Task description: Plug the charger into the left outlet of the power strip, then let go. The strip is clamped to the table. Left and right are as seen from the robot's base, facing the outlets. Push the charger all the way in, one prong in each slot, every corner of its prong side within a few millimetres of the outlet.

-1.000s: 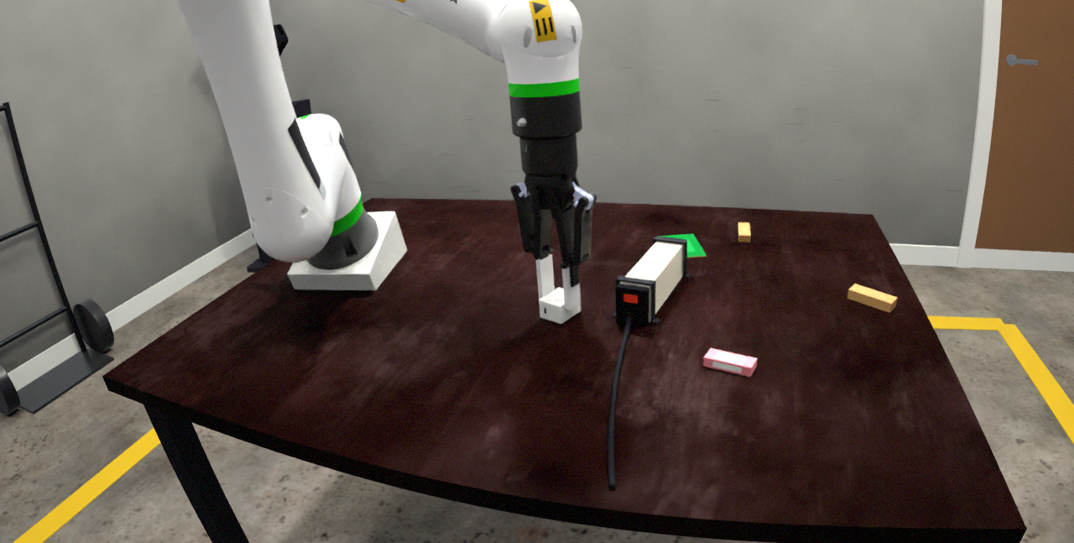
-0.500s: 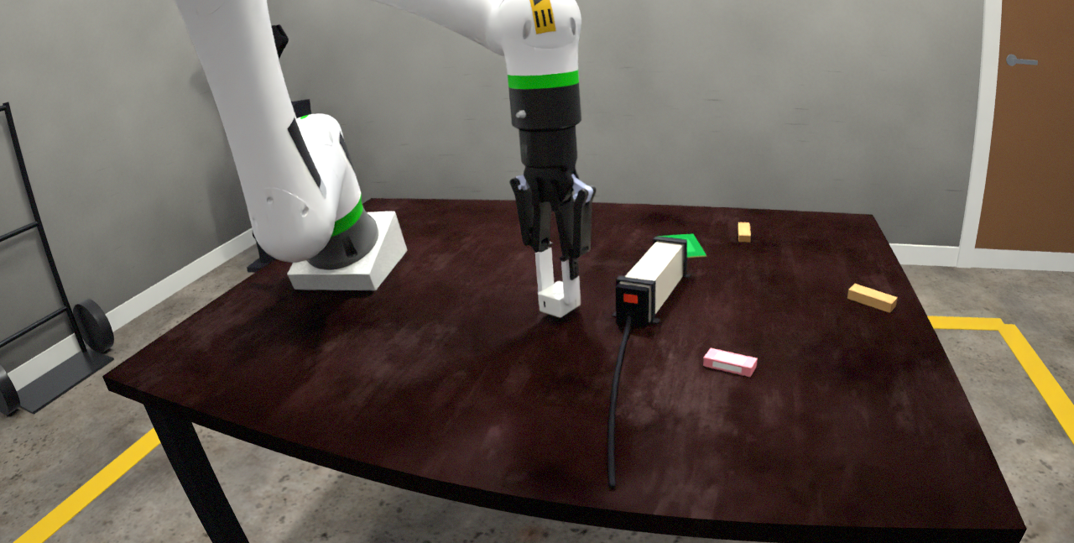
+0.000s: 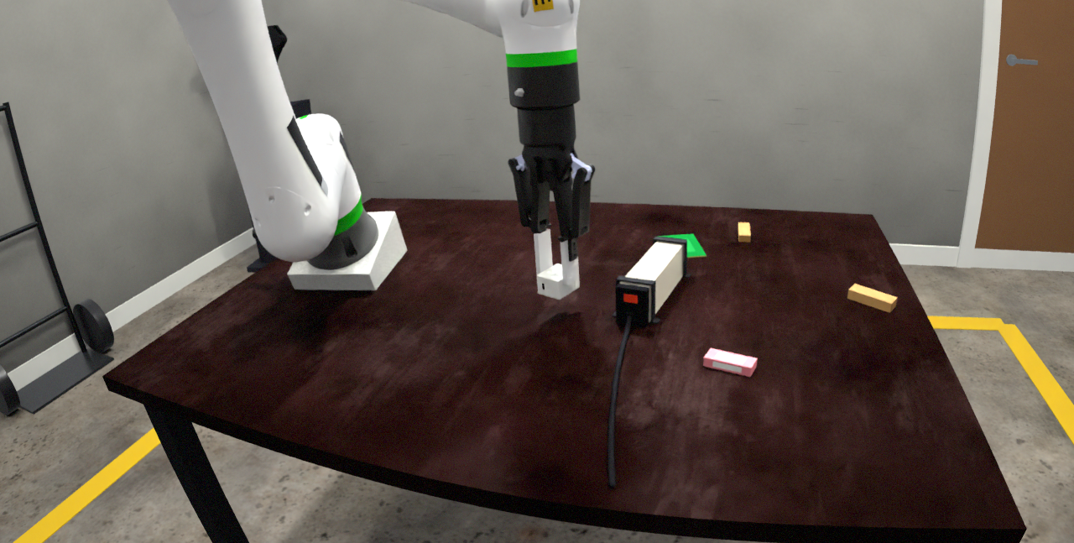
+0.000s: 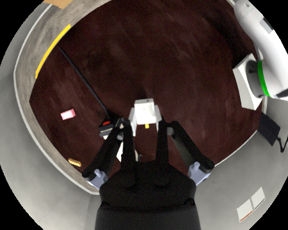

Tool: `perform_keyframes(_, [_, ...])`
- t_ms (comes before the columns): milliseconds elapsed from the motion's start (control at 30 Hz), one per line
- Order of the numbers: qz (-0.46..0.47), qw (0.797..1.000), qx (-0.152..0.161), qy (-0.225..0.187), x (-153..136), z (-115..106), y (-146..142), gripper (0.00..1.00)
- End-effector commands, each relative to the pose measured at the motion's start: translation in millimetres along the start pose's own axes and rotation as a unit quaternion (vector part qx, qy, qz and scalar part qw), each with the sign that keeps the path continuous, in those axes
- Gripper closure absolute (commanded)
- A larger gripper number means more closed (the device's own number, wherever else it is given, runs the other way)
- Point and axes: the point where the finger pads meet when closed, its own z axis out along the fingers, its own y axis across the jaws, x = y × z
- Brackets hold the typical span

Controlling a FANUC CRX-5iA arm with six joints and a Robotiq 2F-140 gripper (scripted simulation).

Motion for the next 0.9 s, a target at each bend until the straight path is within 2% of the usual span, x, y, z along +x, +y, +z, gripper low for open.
perform_keyframes(0, [0.000,1.000,0.001,0.000,-0.2,-7.8,-0.5,0.90])
perform_keyframes(567, [-0.002,1.000,0.001,0.000,-0.2,-18.0,-0.5,0.90])
perform_keyframes(700, [-0.048,0.999,0.001,0.000,-0.2,-18.0,-0.5,0.90])
perform_keyframes(867, [-0.061,0.998,0.001,0.000,-0.2,-18.0,-0.5,0.90])
